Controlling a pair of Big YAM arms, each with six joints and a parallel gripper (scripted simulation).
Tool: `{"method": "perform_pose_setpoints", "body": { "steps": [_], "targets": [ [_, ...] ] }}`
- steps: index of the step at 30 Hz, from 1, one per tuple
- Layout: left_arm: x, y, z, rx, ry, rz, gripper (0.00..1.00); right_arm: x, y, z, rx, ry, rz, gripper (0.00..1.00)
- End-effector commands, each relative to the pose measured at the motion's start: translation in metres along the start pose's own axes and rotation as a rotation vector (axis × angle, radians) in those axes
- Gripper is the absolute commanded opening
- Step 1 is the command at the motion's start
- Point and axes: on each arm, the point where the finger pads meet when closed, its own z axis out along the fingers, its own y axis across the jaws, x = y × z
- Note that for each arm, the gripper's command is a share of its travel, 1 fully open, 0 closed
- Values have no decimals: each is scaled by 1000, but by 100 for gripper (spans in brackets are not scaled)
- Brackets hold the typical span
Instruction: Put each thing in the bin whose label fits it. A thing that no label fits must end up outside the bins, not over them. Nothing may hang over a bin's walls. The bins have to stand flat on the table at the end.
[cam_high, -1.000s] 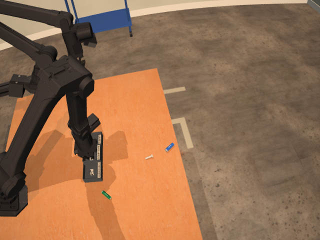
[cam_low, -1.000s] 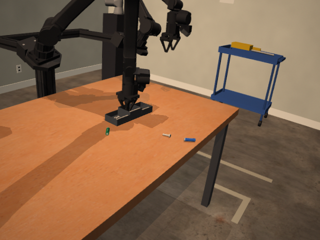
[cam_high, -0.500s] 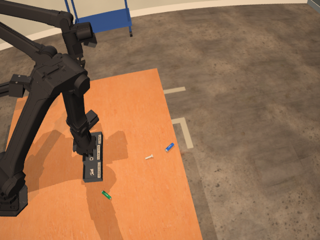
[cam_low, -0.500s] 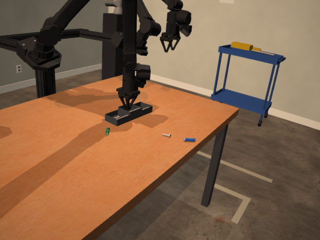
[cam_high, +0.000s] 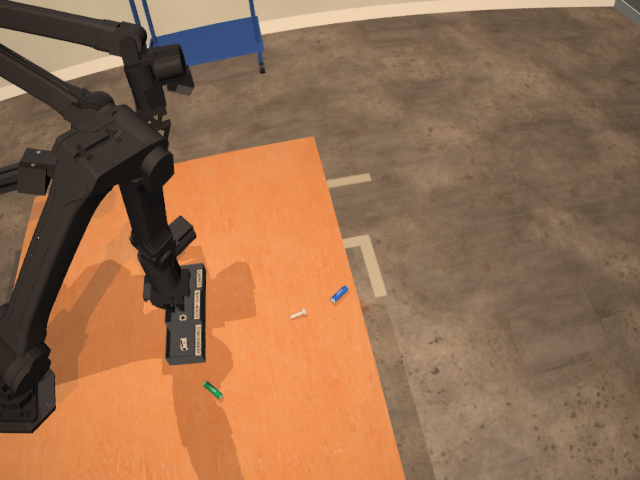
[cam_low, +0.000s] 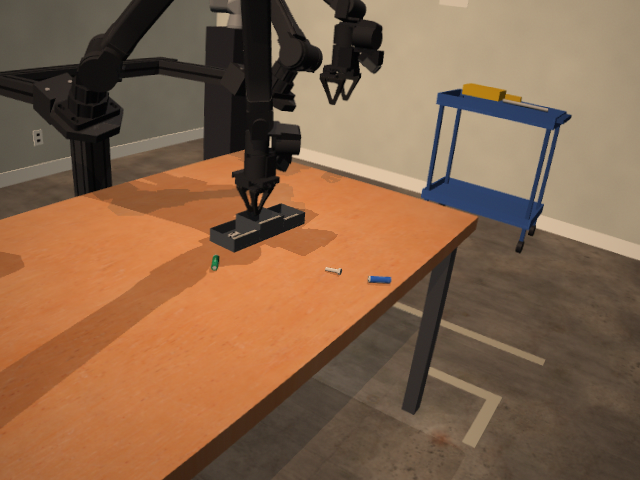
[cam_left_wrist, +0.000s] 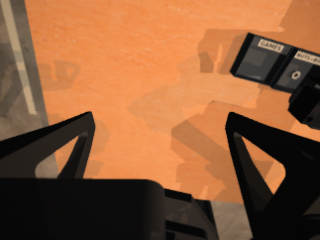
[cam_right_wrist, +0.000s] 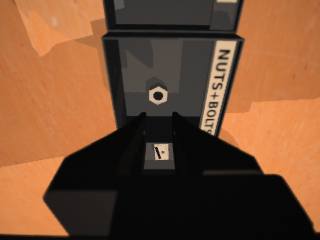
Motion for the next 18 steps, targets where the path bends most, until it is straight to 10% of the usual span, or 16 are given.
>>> {"method": "perform_pose_setpoints", "body": {
  "steps": [1, 18],
  "targets": [
    [6, 2, 3, -4, 14, 2, 100, -5, 0, -26, 9, -12, 5, 21],
    [6, 2, 3, -4, 14, 2, 100, 5, 4, -14, -7, 11, 16, 21]
  ]
}}
